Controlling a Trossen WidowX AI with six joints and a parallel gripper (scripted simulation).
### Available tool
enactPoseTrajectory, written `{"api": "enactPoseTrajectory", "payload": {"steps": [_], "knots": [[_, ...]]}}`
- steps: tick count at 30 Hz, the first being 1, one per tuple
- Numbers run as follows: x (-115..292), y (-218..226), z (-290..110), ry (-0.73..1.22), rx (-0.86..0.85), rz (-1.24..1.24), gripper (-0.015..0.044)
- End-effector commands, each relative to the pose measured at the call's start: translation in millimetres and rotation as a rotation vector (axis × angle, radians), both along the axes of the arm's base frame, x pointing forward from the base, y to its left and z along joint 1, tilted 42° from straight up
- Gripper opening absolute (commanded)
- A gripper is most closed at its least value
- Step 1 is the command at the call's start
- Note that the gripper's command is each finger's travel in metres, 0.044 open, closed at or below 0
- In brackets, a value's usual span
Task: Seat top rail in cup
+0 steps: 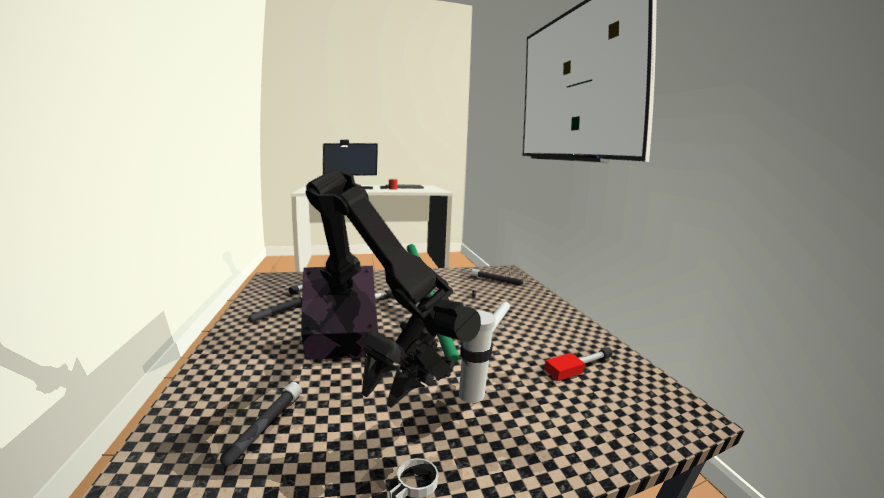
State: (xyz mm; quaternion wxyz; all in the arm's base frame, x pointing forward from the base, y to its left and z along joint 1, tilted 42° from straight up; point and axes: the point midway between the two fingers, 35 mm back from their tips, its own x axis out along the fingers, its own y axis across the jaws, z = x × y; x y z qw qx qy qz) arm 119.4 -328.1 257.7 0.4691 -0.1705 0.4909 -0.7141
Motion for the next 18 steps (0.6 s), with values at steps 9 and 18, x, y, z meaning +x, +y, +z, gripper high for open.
{"api": "enactPoseTrajectory", "payload": {"steps": [9, 18], "knots": [[70.5, 24.8, 44.2, -0.611, -0.229, 0.203, 0.0440], [140.0, 65.5, 57.2, -0.883, -0.191, 0.415, 0.0440]]}}
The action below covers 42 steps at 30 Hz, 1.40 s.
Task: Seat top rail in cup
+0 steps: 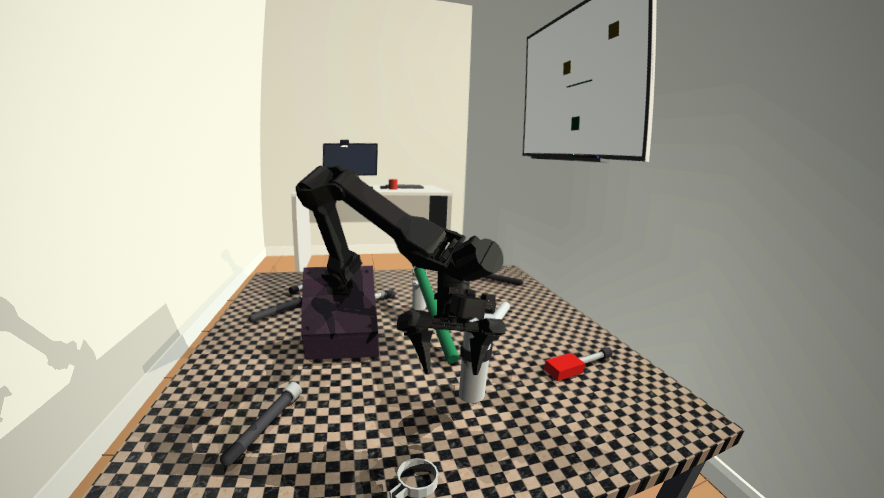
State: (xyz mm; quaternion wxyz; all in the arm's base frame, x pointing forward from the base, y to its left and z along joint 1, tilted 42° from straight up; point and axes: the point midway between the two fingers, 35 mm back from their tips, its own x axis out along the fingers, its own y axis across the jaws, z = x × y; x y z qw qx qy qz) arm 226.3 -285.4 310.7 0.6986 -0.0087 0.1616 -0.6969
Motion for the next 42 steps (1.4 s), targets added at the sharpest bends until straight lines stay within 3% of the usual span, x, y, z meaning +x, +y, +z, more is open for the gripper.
{"api": "enactPoseTrajectory", "payload": {"steps": [1, 7, 12, 19, 26, 30, 37, 42], "knots": [[46.0, 33.2, 1.7, -0.081, 0.014, 0.176, 0.0440], [111.2, 109.8, -17.2, -0.051, 0.072, 0.481, 0.0440], [128.0, 166.8, -43.1, -0.013, 0.141, 0.638, 0.0440], [111.4, 250.7, -117.8, 0.257, 0.227, 0.800, 0.0440], [56.1, 317.1, -181.3, 0.598, 0.197, 0.955, 0.0440], [32.1, 331.3, -197.3, 0.720, 0.150, 1.003, 0.0440], [32.1, 330.9, -197.3, 0.731, 0.146, 1.007, 0.0440], [42.5, 317.2, -189.3, 0.908, 0.085, 1.060, 0.0440]]}}
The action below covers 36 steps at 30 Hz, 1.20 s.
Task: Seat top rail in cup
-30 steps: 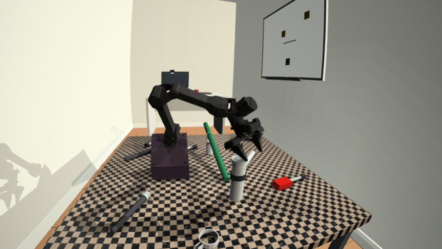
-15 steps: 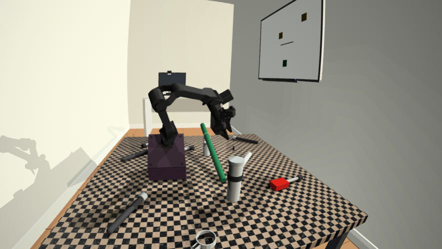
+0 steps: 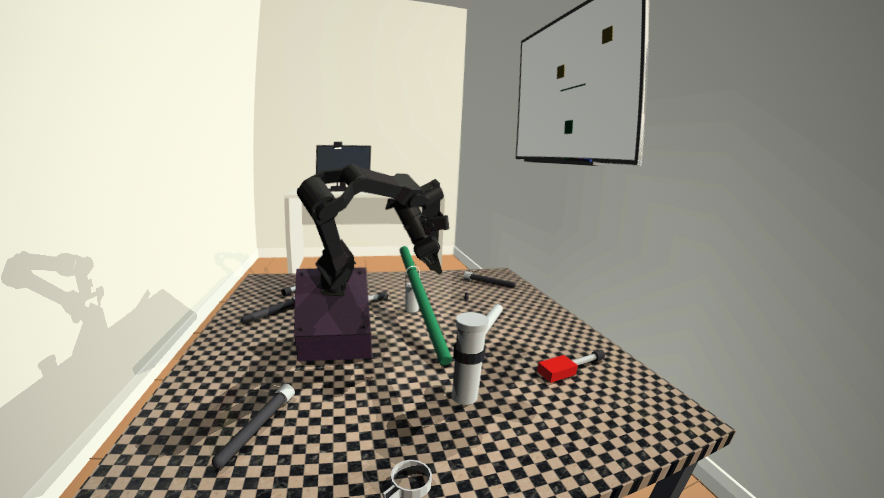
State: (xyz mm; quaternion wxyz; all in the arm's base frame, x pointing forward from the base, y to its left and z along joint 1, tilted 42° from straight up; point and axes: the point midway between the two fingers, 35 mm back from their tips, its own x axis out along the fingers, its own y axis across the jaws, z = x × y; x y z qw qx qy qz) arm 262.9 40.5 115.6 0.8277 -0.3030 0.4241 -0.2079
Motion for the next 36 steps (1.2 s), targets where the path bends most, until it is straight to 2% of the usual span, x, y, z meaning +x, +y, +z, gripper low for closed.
{"api": "enactPoseTrajectory", "payload": {"steps": [1, 12, 28, 36], "knots": [[9.1, -13.2, 8.5, 0.114, -0.093, 0.096, 0.0440], [36.4, -74.5, 48.2, 0.520, -0.484, 0.454, 0.0440], [42.4, -123.3, 83.2, 0.810, -0.789, 0.665, 0.0440], [42.4, -124.1, 83.8, 0.815, -0.795, 0.669, 0.0440]]}}
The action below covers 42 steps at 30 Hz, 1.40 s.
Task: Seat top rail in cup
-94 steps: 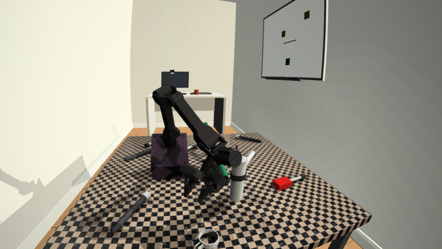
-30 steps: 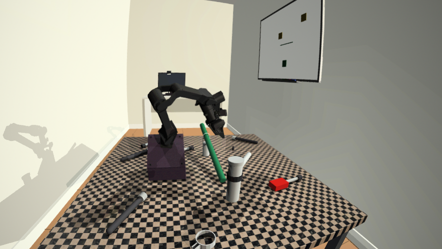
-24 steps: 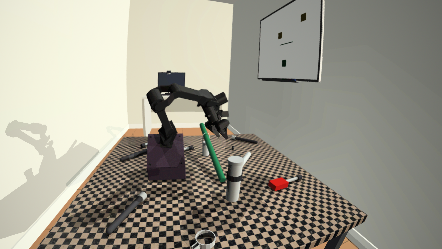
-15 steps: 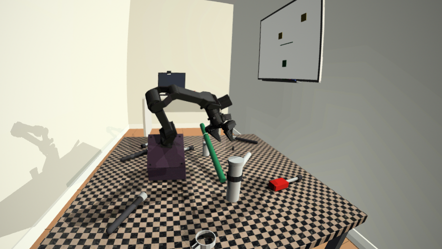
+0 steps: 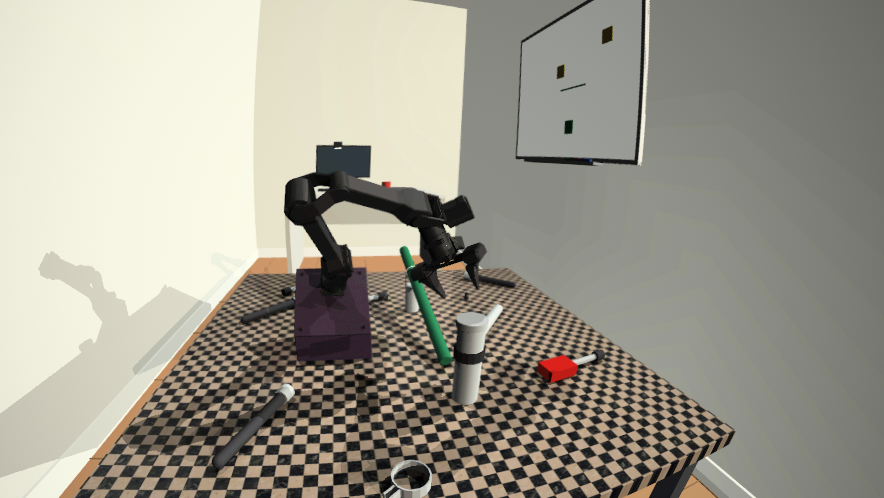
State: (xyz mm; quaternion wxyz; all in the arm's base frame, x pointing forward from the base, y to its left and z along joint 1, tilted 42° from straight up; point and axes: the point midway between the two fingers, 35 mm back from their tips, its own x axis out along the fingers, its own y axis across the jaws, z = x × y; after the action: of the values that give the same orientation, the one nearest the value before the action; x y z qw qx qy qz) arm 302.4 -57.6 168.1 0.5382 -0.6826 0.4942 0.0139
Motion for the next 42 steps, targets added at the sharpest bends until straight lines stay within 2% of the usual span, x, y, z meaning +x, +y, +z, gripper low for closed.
{"api": "enactPoseTrajectory", "payload": {"steps": [1, 12, 19, 42], "knots": [[2.9, -26.0, 31.4, 0.122, -0.167, 0.138, 0.0440], [3.4, -27.5, 29.5, 0.123, -0.167, 0.138, 0.0440], [7.6, -63.3, -10.3, 0.122, -0.170, 0.137, 0.0440], [23.4, -80.7, -23.4, 0.122, -0.169, 0.137, 0.0440]]}}
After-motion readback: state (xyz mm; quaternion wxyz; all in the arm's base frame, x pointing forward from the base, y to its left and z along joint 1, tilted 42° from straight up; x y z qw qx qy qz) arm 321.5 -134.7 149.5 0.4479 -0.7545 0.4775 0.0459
